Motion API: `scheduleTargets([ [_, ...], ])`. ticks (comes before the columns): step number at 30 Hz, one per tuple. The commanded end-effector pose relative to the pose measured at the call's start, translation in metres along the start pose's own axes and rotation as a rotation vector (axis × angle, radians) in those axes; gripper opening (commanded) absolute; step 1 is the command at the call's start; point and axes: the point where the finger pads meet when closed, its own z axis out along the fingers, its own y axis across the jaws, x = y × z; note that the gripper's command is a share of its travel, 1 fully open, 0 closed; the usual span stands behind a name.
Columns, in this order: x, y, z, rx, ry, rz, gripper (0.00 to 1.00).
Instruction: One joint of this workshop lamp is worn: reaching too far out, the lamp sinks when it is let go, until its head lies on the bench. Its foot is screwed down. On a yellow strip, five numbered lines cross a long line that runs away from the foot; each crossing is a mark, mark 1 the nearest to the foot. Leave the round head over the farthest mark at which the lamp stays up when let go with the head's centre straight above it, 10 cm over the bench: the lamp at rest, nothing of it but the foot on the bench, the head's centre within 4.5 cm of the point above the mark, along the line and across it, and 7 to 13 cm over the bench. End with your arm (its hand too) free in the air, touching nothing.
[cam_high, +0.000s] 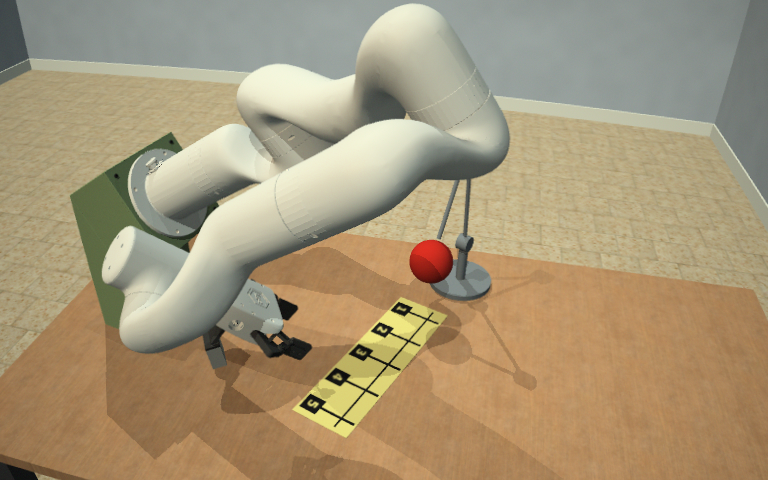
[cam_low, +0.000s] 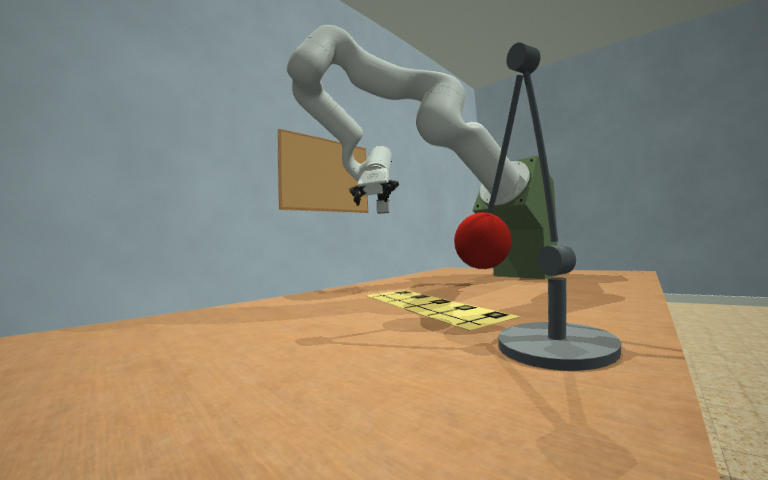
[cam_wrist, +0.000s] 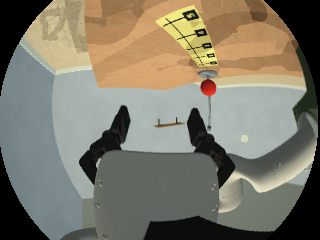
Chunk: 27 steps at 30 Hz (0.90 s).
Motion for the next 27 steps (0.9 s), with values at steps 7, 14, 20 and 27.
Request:
scheduleTargets([
  [7, -0.046, 0.05, 0.049, -0.05, 0.004, -0.058, 1.0],
  [14, -0.064, 0.084, 0.067, -0.1, 0.004, -0.106, 1.0],
  [20, -0.08, 0.113, 0.082, -0.142, 0.003, -0.148, 1.0],
  [27, -0.093, 0.139, 0.095, -0.176, 0.003, -0.182, 1.0],
])
